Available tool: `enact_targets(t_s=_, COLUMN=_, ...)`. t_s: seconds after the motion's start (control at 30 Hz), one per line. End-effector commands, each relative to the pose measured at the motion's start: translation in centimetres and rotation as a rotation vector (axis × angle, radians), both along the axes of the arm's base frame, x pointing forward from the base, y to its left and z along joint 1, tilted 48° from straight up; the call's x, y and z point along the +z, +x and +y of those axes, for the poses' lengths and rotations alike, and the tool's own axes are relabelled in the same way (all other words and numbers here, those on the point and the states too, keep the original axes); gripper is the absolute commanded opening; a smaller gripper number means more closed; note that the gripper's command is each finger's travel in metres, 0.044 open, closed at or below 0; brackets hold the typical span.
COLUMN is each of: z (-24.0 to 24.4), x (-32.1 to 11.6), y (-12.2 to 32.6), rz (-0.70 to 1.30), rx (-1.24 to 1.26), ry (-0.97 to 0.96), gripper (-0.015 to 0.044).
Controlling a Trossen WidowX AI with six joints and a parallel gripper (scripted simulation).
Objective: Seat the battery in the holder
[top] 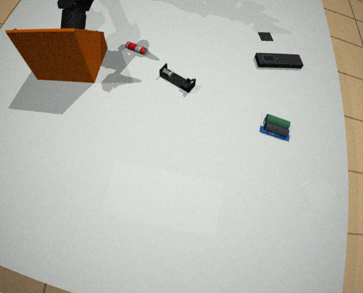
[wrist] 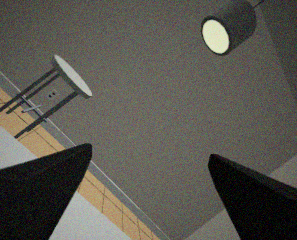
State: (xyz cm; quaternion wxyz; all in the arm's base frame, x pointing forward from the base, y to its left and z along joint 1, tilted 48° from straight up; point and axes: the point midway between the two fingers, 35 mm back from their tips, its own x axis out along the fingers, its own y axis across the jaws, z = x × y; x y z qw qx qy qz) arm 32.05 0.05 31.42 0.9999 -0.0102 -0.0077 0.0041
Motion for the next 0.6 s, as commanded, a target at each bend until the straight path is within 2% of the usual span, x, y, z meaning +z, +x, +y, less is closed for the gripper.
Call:
enact_targets(t_s=0.0, z=0.1, x=-0.3, y=0.1, rz=0.009, rx=0.004, ry=-0.016, gripper=0.0374)
enact_targets(t_s=0.17, z=1.5, x=-7.0, y=1.3, rz=0.225, rx=0.151, ry=-0.420, gripper=0.0242)
enact_targets(t_s=0.2, z=1.8, x=-8.5, y=1.3, rz=0.266, rx=0.199, ry=-0.508, gripper=0.0233)
enact_targets(t_s=0.33, z=3.0, x=-14.1, y=0.7, rz=0.385, rx=0.416, ry=-0.815, gripper=0.0233)
enact_targets(t_s=0.57, z=4.3, x=-19.6, y=-1.1, rz=0.435, rx=0.714, ry=-1.102, gripper=0.0233)
